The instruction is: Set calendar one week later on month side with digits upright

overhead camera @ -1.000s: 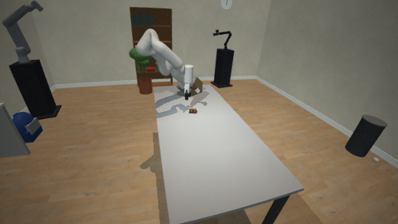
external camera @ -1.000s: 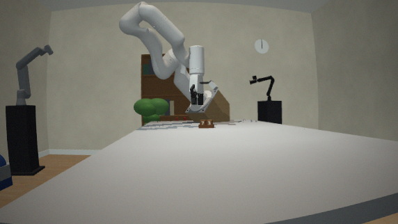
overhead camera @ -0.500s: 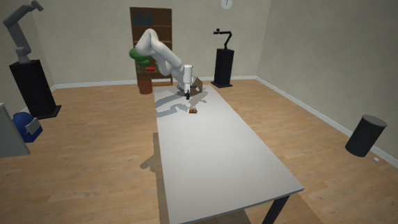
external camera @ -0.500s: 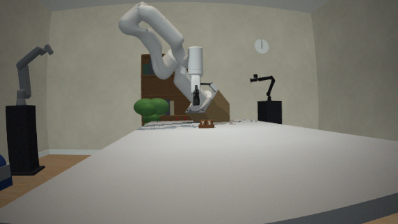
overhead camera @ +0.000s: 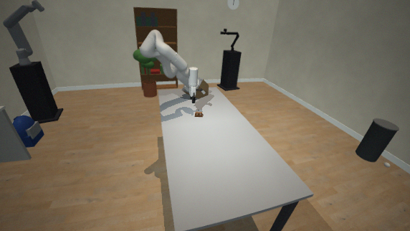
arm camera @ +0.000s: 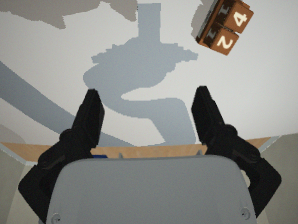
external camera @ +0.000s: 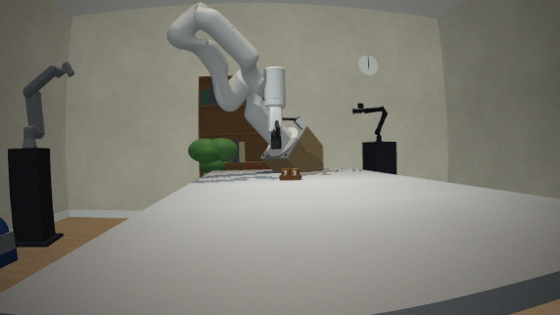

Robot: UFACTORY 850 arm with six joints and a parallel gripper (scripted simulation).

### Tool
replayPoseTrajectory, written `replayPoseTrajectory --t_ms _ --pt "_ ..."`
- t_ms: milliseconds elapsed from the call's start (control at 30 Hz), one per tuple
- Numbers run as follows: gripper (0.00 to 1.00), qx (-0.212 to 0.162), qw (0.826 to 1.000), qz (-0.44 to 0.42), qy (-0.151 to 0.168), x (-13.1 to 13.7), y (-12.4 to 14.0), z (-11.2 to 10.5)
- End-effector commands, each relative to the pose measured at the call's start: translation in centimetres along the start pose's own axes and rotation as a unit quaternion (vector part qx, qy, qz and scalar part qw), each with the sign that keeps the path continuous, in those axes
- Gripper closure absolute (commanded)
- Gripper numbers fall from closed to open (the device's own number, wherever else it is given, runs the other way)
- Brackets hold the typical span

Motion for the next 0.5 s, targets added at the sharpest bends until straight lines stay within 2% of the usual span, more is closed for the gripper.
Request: replayPoseTrajectory --t_ms 0,233,467 --pt "0.00 0.000 1.000 0.000 0.000 0.0 0.0 0.8" --pt "0.00 0.000 1.000 0.000 0.000 0.0 0.0 3.9" --pt "0.00 0.000 1.000 0.000 0.000 0.0 0.0 5.4"
Point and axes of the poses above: the point where the finger pads meet when closed, its own z axis out along the fingers, its own x axis across the jaws, y = z × x, the point moved 1 cm from there along -z, back along the fingers, and after that the axes turned 10 degrees about z, right-handed, at the moved point
